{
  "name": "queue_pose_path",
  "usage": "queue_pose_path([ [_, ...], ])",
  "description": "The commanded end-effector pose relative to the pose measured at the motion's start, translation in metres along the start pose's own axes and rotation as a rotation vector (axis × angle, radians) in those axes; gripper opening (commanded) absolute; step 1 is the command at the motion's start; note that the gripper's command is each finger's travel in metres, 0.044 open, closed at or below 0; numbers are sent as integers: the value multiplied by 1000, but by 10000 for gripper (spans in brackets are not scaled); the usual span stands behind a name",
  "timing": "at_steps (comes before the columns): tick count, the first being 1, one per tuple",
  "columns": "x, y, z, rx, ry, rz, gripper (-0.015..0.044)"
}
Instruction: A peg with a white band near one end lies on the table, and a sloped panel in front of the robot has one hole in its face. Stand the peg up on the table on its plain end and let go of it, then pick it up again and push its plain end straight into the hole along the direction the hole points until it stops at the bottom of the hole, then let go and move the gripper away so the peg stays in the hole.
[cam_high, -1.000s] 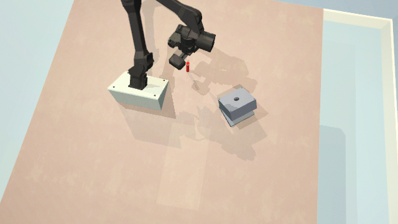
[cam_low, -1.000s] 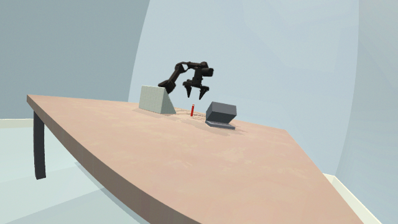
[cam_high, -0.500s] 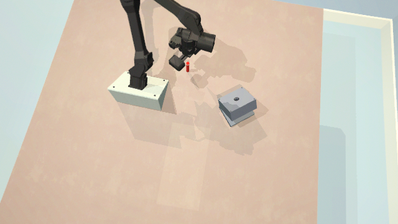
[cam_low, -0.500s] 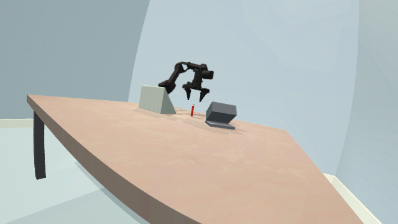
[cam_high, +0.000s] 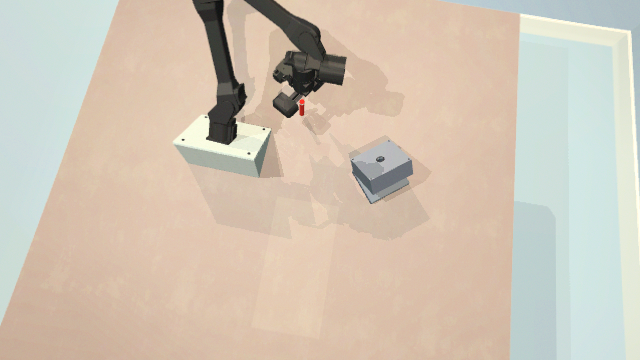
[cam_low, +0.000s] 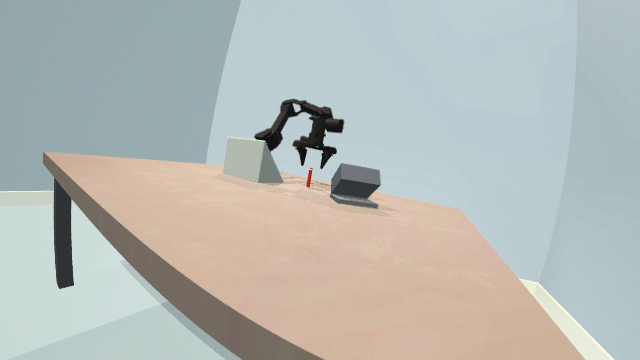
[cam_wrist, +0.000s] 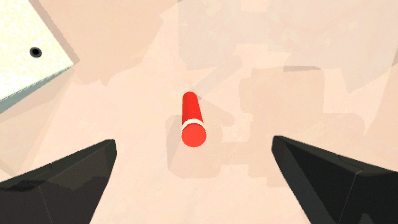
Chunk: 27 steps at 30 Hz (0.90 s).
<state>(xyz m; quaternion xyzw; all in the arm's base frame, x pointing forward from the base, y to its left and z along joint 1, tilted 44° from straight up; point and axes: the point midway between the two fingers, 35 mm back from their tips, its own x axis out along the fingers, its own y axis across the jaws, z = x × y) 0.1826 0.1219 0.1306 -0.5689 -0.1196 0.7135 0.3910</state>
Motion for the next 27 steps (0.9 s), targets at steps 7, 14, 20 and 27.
queue_pose_path([
  [7,17,1,1,7,-6,2,440],
  [14,29,1,2,7,-7,0,440],
  [20,38,1,3,7,-8,-3,440],
  [27,45,1,4,7,-10,-6,440],
])
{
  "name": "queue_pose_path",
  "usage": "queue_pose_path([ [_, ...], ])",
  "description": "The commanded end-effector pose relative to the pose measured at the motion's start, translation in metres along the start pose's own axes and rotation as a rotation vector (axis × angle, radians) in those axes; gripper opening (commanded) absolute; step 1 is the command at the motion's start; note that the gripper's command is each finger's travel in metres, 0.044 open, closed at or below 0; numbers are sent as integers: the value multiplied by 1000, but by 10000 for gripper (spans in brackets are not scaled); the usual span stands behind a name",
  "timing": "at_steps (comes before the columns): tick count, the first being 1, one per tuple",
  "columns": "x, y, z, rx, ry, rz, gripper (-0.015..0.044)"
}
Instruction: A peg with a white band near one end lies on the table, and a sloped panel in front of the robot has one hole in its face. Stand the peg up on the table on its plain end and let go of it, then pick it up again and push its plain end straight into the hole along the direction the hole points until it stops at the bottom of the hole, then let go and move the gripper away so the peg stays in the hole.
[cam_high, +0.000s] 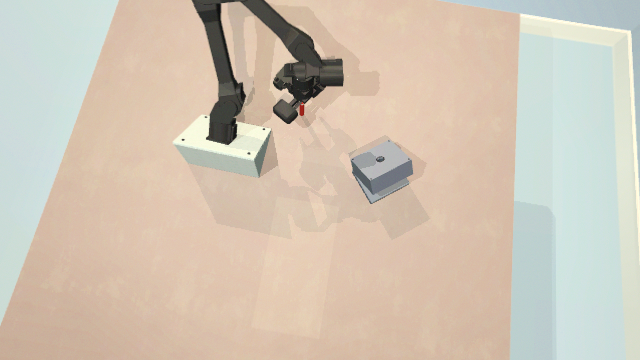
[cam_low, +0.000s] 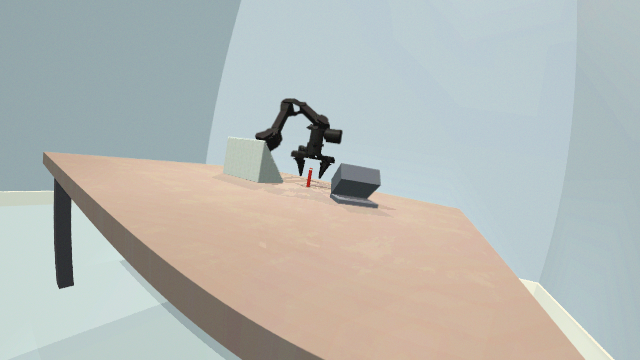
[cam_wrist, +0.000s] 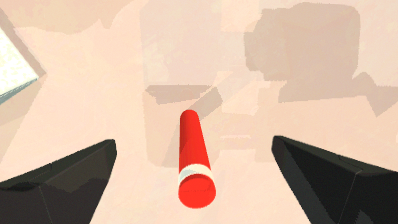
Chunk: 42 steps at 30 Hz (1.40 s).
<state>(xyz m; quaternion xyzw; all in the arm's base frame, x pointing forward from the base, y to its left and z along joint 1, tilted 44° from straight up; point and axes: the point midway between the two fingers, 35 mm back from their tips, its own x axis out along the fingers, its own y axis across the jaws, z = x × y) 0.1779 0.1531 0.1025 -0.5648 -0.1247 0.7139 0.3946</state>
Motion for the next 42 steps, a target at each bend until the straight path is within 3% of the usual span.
queue_pose_path([
  [1,0,0,0,0,0,0,414],
  [14,0,0,0,0,0,0,72],
  [24,-1,0,0,0,0,0,0],
  [42,-52,2,-7,5,6,15,0],
])
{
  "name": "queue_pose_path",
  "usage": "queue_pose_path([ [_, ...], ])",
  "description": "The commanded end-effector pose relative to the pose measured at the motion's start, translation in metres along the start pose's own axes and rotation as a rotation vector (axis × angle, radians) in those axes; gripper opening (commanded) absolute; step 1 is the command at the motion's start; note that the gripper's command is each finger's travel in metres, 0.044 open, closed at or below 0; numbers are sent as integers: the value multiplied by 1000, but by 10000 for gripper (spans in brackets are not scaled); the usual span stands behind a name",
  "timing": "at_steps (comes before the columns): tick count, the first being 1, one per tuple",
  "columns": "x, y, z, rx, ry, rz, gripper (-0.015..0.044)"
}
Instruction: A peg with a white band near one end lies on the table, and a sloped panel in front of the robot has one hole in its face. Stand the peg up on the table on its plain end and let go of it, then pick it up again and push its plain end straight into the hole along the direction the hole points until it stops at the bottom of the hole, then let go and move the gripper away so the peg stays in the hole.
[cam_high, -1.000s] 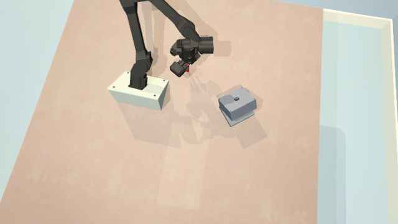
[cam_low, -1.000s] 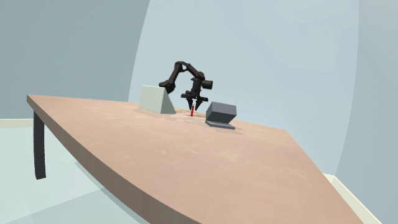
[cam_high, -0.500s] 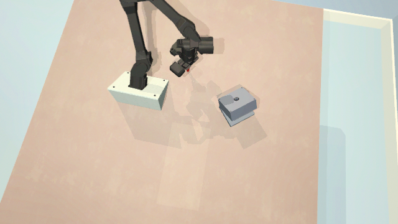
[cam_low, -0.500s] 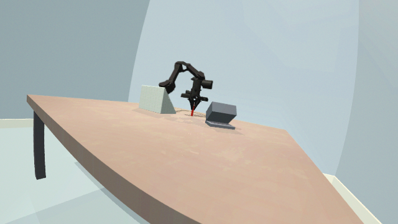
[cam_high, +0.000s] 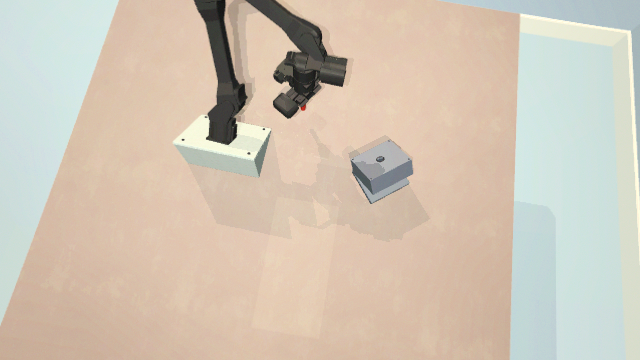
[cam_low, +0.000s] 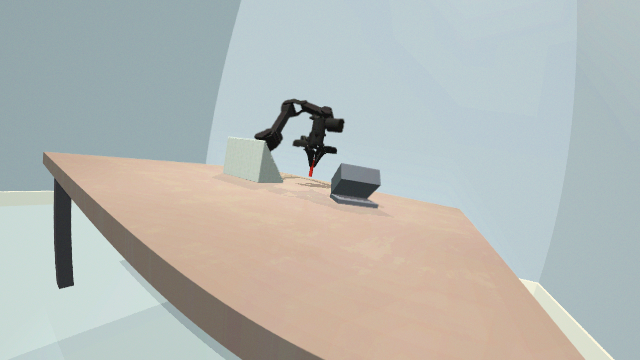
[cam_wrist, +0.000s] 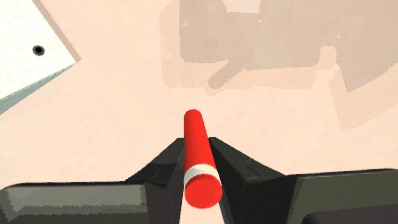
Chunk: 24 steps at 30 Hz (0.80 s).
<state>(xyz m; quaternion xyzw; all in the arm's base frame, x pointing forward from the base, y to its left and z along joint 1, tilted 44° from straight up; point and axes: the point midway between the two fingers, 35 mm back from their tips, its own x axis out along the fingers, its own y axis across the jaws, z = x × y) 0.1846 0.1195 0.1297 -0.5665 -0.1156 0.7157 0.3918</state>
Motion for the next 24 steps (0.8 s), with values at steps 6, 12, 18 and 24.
queue_pose_path([
  [6,-26,1,-2,-2,-4,-3,0],
  [12,-34,1,-3,-1,-1,-3,0],
  [18,-37,-1,-13,0,24,12,0],
  [24,-41,-4,-23,2,53,27,0],
])
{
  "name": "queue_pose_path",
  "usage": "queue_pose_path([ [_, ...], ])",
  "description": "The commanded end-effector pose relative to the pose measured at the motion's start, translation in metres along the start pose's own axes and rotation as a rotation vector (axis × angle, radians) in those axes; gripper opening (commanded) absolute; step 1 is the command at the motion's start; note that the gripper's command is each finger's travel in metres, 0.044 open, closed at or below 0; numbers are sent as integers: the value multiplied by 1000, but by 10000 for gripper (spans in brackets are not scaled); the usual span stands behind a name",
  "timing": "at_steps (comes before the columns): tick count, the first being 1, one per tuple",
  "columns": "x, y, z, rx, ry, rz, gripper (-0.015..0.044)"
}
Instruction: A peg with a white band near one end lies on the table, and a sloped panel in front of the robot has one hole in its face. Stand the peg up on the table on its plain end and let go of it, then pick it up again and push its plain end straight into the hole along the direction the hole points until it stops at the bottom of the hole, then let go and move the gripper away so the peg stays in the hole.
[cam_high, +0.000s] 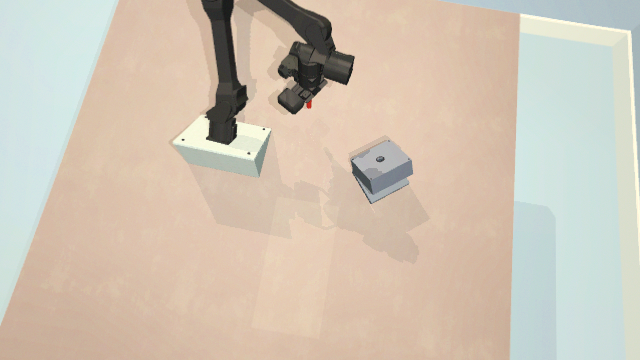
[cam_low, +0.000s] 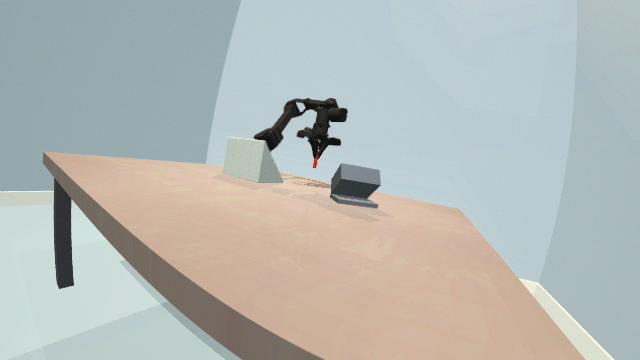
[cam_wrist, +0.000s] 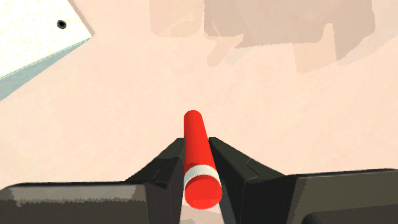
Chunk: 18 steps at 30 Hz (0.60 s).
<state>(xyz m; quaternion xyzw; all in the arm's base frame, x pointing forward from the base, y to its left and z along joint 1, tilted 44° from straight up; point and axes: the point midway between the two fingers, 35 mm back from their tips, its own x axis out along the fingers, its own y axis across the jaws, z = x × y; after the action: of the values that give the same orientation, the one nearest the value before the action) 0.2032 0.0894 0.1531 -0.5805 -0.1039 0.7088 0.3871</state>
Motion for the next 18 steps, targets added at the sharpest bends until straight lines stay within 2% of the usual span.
queue_pose_path([
  [1,-2,-2,-8,3,22,12,0],
  [18,-12,-8,-39,11,107,52,0],
])
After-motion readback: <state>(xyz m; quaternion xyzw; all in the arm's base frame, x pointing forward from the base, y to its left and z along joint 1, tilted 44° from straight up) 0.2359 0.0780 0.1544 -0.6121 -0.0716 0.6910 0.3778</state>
